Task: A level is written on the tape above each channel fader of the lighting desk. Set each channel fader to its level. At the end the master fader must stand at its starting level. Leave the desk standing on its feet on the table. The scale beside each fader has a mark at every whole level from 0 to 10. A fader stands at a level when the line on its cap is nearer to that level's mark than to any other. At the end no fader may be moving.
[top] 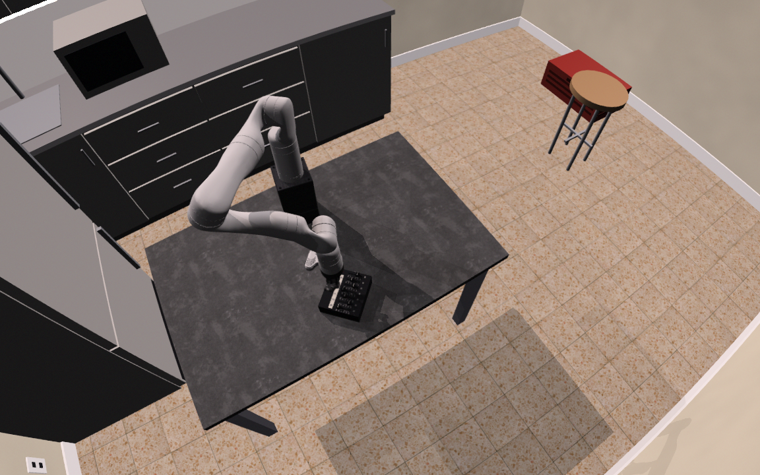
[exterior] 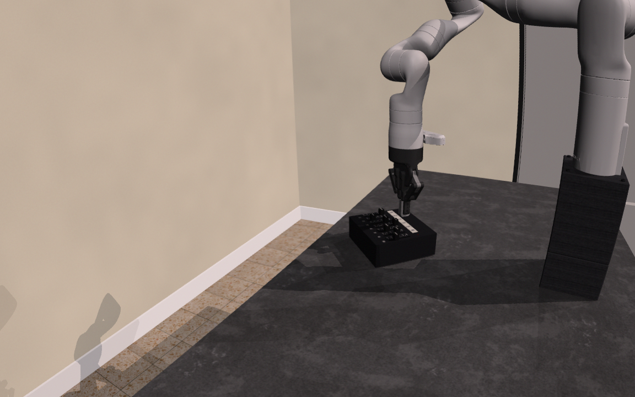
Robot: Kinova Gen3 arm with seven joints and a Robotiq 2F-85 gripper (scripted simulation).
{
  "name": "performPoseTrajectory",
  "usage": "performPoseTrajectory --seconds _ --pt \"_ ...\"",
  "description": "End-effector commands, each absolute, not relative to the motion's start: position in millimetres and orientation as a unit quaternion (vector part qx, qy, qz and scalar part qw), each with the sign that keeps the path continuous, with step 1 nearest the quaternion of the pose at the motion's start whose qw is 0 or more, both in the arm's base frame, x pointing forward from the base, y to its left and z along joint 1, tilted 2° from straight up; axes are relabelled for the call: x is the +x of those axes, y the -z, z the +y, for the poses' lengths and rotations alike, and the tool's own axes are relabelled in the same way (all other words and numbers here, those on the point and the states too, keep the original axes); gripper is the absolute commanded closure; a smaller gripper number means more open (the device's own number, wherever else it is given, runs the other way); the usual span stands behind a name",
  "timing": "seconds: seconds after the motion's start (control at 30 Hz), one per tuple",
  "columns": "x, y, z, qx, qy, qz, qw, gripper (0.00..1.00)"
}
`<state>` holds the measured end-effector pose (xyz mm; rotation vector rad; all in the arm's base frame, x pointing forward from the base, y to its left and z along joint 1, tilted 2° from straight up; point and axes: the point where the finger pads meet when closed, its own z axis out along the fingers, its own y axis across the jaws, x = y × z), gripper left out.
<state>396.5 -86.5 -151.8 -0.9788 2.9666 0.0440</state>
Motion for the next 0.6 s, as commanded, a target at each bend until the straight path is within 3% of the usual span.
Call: performPoseTrajectory --seconds 0.0,0.57 --pt "397.0 151.2 -86.8 -0.313 -0.014 0.95 0.009 1.0" --pt "397.1 156.4 -86.6 -0.313 -0.014 0.95 0.009 1.0"
